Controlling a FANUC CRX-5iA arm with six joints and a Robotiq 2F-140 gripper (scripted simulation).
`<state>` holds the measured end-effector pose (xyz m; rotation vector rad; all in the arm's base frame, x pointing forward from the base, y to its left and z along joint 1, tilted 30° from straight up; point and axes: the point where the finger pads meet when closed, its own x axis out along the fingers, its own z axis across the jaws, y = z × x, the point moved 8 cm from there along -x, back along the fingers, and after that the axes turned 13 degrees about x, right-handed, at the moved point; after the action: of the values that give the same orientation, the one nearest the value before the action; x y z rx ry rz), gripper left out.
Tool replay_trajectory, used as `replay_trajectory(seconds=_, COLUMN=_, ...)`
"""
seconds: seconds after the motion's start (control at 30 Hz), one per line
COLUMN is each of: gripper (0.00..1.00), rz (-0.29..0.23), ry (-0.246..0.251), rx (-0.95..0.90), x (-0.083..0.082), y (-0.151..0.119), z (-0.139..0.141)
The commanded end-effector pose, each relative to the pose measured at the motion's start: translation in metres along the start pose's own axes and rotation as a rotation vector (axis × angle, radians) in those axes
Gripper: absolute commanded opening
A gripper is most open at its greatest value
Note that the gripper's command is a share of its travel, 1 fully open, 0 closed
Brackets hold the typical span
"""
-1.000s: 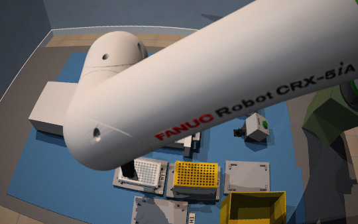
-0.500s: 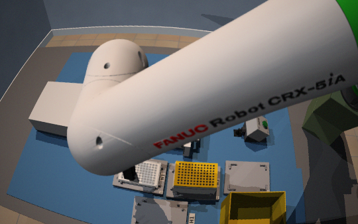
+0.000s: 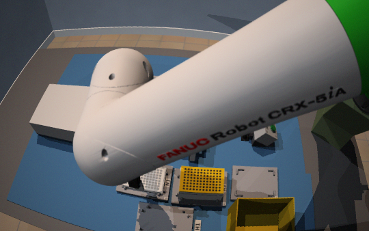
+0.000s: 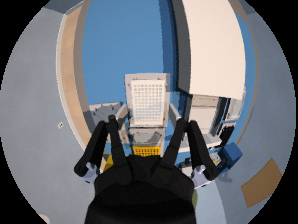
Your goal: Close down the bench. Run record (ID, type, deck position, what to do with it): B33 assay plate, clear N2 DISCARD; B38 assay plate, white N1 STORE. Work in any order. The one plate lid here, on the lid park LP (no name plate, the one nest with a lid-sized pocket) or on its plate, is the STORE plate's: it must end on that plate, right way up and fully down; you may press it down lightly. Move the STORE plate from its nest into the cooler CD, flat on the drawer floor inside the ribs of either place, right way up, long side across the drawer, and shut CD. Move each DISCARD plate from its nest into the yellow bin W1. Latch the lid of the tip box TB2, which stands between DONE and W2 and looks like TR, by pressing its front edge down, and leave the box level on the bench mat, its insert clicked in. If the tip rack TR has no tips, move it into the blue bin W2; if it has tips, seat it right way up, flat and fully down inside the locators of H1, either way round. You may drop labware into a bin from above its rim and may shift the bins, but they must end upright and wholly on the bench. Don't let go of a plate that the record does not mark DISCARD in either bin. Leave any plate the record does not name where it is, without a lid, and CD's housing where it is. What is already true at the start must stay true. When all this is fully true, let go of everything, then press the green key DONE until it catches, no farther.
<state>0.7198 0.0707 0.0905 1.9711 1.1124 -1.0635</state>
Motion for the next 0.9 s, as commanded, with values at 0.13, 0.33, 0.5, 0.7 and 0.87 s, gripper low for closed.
replay_trajectory(seconds=0.13, gripper=0.66, rz=0.000, ry=0.000, rx=0.000, x=0.008, y=0.000, z=0.000)
replay_trajectory(seconds=0.33, gripper=0.66, rz=0.000, ry=0.000, rx=0.000, x=0.015, y=0.000, z=0.000)
replay_trajectory(seconds=0.5, gripper=0.66, rz=0.000, ry=0.000, rx=0.000, x=0.020, y=0.000, z=0.000)
replay_trajectory(seconds=0.7, gripper=0.66, rz=0.000, ry=0.000, rx=0.000, x=0.023, y=0.000, z=0.000)
replay_trajectory(seconds=0.87, gripper=0.66, rz=0.000, ry=0.000, rx=0.000, x=0.028, y=0.000, z=0.000)
